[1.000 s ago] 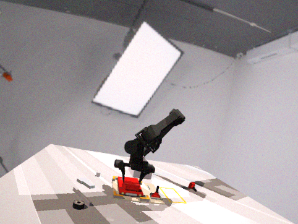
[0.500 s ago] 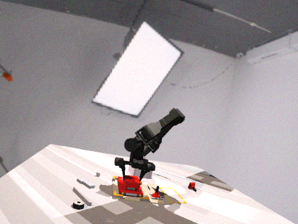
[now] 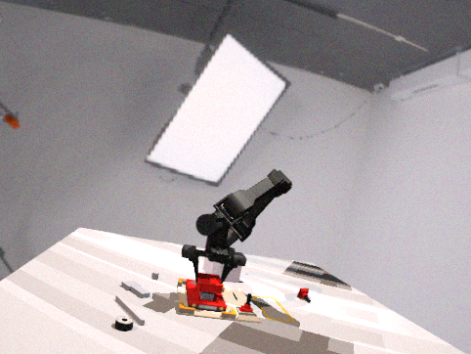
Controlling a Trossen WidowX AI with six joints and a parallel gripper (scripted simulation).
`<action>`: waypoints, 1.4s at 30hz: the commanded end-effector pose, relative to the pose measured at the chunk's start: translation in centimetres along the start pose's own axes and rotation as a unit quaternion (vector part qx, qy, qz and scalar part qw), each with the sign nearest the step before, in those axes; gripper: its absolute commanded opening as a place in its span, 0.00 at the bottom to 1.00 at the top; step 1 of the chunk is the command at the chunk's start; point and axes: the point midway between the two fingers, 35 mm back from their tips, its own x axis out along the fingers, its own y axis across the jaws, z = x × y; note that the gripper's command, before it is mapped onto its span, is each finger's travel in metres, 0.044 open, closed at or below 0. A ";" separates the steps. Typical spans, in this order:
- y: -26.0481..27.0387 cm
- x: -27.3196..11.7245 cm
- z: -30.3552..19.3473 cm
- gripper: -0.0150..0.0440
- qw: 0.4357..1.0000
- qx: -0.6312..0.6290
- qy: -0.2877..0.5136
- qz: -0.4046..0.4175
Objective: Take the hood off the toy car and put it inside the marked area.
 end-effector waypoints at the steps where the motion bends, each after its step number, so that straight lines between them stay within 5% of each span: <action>1: -0.1 -1.7 0.4 0.25 1.000 -0.005 -0.007 -0.005; 13: 0.7 -3.7 0.3 0.25 1.000 0.003 -0.004 -0.003; 42: 14.0 -4.3 0.2 0.25 1.000 0.003 -0.007 -0.011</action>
